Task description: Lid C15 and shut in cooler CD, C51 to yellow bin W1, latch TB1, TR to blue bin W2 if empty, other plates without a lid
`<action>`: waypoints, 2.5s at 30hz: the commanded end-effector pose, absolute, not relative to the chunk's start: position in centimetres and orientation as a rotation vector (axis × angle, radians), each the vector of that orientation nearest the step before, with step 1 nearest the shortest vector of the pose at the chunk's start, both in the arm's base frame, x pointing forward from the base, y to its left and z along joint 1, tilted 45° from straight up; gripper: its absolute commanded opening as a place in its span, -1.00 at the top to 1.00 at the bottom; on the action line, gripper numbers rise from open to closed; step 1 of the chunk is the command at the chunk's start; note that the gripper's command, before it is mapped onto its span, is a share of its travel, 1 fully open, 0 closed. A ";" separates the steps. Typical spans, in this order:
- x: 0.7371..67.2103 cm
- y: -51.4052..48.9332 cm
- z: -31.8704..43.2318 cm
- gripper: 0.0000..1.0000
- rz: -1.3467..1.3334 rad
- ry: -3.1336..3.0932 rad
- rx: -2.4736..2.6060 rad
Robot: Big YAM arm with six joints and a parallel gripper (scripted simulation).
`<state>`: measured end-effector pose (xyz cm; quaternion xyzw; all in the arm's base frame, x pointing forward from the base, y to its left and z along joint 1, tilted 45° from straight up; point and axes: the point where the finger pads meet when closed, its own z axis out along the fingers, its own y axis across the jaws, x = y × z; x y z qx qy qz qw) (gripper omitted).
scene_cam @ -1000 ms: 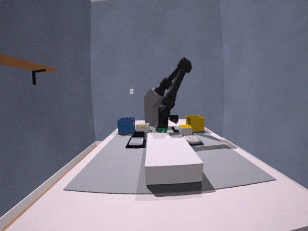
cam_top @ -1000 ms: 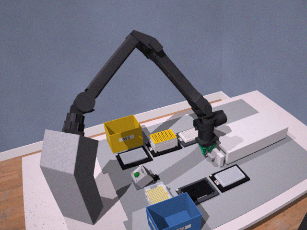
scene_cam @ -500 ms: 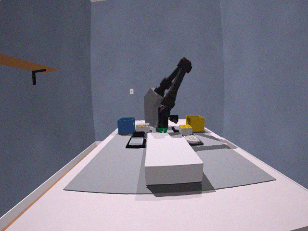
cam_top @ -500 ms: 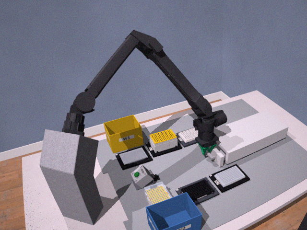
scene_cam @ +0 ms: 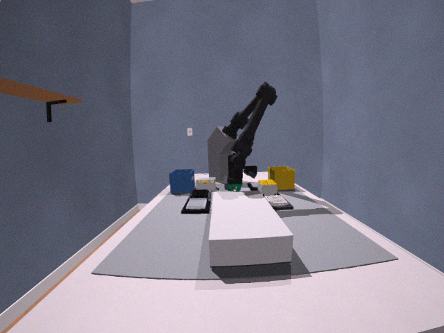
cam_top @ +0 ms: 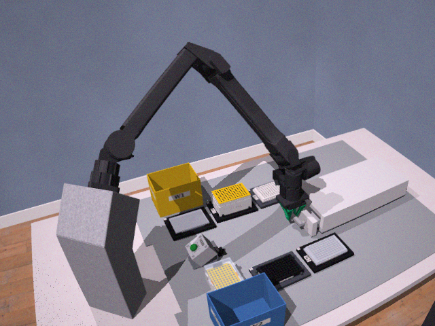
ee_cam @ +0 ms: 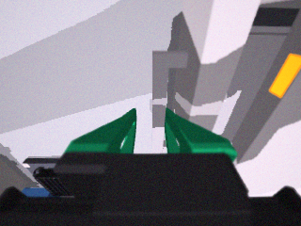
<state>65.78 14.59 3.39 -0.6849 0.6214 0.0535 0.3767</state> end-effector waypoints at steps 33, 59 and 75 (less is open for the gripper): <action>63.9 15.8 2.5 0.40 0.157 1.584 -1.764; 63.0 15.9 2.8 0.40 0.134 1.565 -1.755; 61.6 15.9 1.1 0.40 0.160 1.587 -1.764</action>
